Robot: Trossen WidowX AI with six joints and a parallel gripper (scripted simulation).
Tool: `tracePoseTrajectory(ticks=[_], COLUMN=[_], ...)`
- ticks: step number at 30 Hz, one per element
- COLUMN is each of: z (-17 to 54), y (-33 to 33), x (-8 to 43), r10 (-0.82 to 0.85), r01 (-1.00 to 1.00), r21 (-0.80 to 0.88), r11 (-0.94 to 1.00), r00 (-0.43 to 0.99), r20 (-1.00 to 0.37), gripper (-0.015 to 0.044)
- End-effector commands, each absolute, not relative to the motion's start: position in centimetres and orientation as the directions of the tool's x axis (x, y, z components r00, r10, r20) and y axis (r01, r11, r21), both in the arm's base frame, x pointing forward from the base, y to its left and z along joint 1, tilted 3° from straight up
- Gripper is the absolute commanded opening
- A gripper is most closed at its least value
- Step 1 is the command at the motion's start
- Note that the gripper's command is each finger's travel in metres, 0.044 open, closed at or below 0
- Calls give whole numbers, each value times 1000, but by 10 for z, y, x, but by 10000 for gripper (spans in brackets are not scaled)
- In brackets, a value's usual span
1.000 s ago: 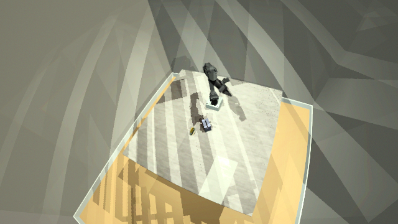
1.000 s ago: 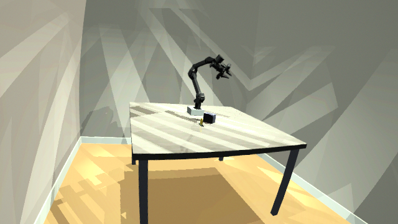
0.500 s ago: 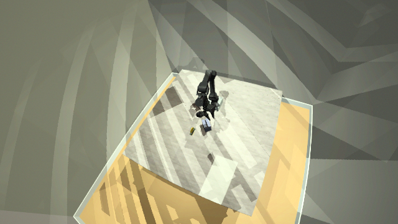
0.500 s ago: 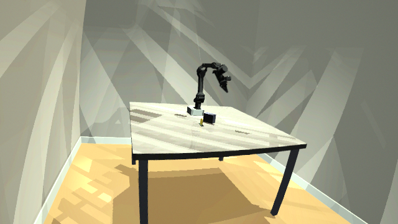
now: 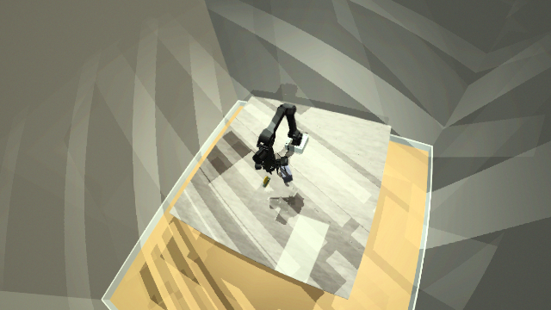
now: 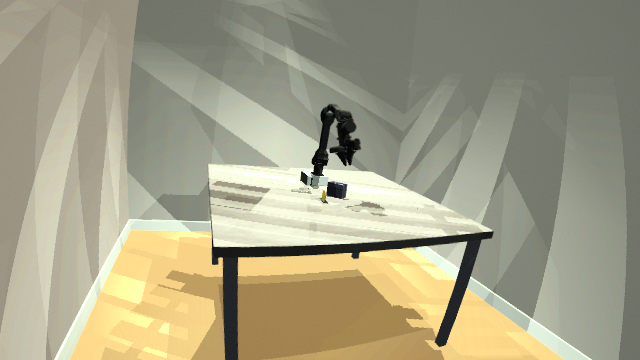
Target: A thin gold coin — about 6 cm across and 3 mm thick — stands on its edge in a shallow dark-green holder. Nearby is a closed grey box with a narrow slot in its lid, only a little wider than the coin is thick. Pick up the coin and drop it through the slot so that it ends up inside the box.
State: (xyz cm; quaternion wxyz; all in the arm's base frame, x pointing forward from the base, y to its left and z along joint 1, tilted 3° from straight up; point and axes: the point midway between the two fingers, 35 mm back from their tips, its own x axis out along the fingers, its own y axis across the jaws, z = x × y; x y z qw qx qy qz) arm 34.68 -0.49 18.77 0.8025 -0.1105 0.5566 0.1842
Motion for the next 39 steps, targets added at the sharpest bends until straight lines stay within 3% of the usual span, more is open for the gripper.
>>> tracePoseTrajectory(ticks=[1,5,39], z=[146,122,66], y=[-61,-95,-100], x=[349,344,345], r10=[54,-5,-7], r01=[-94,114,112], r21=[38,4,2], r11=[995,993,994], r00=[175,78,75], r20=[-983,-997,-997], gripper=[161,161,161])
